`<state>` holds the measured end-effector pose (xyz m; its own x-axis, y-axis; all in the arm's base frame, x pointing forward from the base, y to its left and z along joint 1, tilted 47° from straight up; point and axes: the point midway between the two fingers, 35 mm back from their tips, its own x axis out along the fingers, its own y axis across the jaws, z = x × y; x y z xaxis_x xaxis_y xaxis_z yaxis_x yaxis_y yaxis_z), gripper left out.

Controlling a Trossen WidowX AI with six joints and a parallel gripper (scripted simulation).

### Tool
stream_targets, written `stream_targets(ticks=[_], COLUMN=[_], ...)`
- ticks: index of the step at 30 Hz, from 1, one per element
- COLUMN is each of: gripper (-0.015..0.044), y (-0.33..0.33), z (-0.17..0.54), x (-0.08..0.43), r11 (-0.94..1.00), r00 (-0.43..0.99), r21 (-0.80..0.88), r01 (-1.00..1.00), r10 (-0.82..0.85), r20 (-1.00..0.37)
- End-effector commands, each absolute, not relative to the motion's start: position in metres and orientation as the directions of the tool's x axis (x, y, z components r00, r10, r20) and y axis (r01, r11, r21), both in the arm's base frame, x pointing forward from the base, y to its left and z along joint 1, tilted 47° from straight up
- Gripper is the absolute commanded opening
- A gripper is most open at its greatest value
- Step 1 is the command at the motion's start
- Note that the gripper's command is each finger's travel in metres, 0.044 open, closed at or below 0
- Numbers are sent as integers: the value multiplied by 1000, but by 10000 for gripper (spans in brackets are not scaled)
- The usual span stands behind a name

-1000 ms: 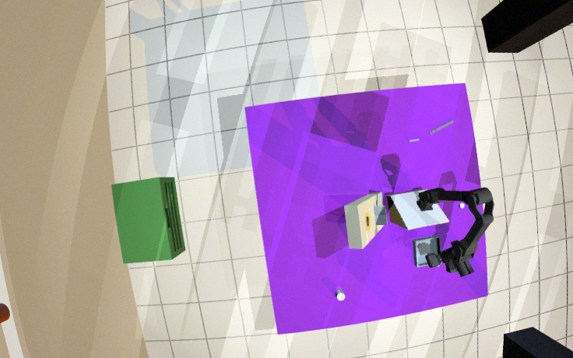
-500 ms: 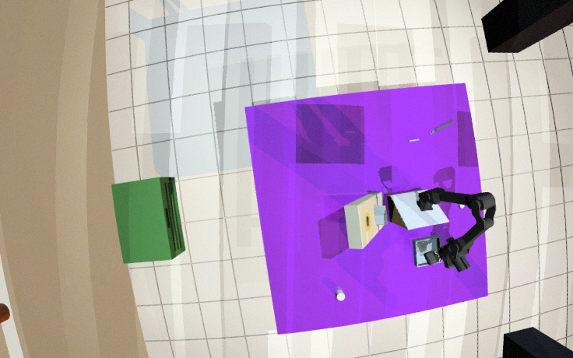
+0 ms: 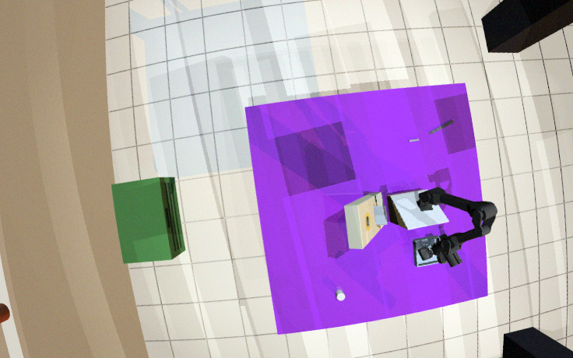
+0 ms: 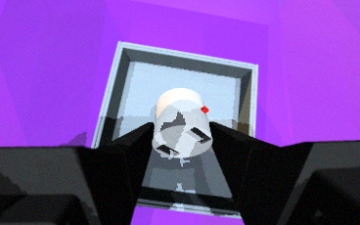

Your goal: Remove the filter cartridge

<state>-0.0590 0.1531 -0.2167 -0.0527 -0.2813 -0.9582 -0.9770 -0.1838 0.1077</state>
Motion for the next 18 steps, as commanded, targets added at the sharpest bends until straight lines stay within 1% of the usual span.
stream_targets(ticks=[1,14,18], gripper=[105,440,440], y=[154,154,155], z=[-216,-216,-215], x=[-59,-59,-59], r11=[-184,-184,-184], r00=[-53,-53,-53], r21=[108,108,108], r01=[-977,-977,-977], r10=[-281,-281,-281], r20=[-958,-958,-958])
